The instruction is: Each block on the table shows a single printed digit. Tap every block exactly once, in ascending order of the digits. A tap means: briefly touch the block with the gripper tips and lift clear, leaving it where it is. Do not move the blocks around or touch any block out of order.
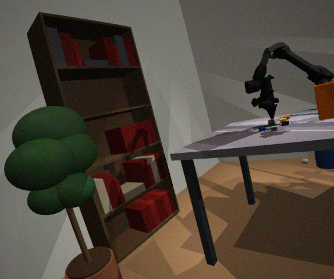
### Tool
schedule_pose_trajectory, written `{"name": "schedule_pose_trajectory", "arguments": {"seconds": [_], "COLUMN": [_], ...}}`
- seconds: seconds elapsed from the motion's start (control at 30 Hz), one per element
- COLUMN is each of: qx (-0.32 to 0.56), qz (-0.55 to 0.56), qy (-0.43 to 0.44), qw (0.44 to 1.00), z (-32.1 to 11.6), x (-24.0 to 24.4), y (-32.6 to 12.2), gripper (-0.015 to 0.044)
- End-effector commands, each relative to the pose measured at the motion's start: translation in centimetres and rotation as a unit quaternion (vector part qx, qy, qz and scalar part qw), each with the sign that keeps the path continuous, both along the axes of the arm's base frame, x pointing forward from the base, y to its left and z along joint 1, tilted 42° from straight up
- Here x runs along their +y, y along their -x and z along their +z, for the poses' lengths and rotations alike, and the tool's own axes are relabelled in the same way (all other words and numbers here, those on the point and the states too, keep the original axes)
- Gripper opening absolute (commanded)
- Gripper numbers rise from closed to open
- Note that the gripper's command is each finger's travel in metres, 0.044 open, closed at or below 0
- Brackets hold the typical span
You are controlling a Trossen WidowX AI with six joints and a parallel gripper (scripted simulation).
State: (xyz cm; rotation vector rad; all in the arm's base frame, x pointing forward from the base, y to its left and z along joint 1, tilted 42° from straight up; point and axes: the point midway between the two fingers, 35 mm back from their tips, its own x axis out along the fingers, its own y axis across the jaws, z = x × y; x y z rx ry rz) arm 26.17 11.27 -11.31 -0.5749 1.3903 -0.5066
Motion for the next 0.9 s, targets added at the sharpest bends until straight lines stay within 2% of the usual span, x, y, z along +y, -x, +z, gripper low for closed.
{"name": "schedule_pose_trajectory", "arguments": {"seconds": [0.0, 0.87], "qx": [0.006, 0.005], "qz": [0.004, 0.004], "qy": [0.006, 0.007], "qw": [1.0, 1.0], "z": [-1.1, -3.4], "x": [-1.2, -3.2], "y": [0.4, 0.1], "gripper": [0.002, 0.002]}}
